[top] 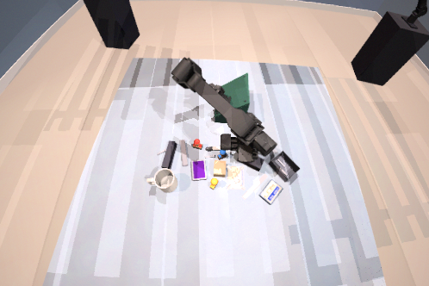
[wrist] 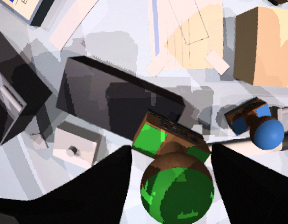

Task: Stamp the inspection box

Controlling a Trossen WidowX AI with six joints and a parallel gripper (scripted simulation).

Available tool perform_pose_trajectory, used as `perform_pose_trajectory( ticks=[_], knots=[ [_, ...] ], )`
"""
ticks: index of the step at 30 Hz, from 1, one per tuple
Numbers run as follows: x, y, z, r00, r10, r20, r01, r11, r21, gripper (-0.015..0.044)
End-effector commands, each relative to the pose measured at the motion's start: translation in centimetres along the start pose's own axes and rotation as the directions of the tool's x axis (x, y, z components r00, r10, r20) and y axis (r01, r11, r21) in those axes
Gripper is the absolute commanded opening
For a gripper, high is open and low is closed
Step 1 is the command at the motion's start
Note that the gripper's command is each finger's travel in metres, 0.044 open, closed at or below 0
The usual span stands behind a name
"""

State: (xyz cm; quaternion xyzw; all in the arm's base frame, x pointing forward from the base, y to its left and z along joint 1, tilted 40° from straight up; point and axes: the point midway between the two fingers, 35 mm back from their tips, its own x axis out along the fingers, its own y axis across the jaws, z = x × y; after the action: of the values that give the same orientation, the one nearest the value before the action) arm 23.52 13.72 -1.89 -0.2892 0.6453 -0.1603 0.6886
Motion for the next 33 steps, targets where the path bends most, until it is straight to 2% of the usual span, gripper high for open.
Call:
perform_pose_trajectory(
  ticks=[1,13,24,33],
  knots=[
    [-0.3,-2.1,1.5,1.000,0.001,0.005,-0.001,1.000,-0.004,0.0000],
    [-0.5,-9.7,5.0,1.000,-0.008,0.011,0.008,1.000,-0.001,0.0000],
    [-0.5,-17.7,6.1,0.999,-0.045,0.004,0.045,0.999,0.007,0.0000],
    [-0.2,-18.3,6.2,0.999,-0.048,0.003,0.048,0.999,0.008,0.0000]
  ],
)
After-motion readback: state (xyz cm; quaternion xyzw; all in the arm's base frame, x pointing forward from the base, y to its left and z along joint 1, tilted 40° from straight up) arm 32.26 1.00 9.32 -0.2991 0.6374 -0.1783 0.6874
